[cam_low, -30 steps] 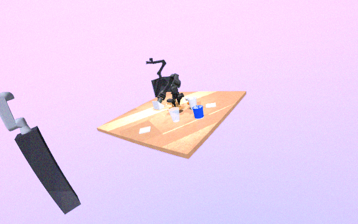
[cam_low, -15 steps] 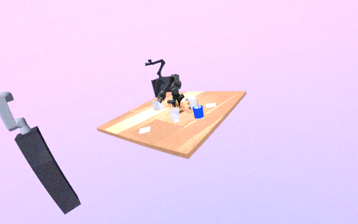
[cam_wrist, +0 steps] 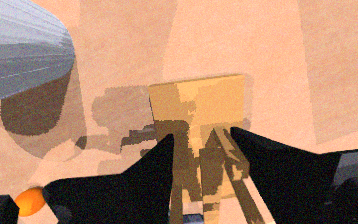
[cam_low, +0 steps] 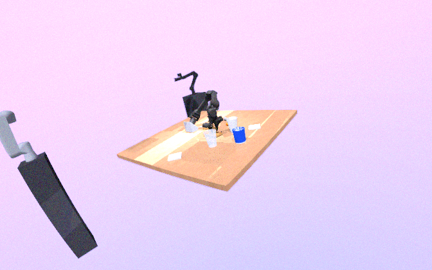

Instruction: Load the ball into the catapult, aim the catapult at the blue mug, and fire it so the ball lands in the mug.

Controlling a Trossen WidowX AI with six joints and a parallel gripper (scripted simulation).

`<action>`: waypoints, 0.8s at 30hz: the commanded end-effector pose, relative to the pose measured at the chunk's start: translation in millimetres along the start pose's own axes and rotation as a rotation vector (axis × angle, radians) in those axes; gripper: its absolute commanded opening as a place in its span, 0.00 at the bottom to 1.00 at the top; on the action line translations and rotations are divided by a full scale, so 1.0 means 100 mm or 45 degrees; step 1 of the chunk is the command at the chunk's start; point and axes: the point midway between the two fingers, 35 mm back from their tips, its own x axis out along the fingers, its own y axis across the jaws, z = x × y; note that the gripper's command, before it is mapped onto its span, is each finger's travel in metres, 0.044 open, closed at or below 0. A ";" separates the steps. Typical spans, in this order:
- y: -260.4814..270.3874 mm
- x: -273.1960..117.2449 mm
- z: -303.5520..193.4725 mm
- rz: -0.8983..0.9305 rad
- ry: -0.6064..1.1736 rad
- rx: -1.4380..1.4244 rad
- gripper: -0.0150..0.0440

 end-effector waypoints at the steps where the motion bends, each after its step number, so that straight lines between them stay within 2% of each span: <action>1: -0.02 0.03 0.00 0.003 -0.012 0.010 0.25; 8: 0.00 0.03 0.00 0.000 0.000 0.000 0.25; 21: 0.00 0.03 0.00 0.000 0.000 0.000 0.83; 24: -0.01 -0.18 0.03 -0.004 -0.001 0.002 0.97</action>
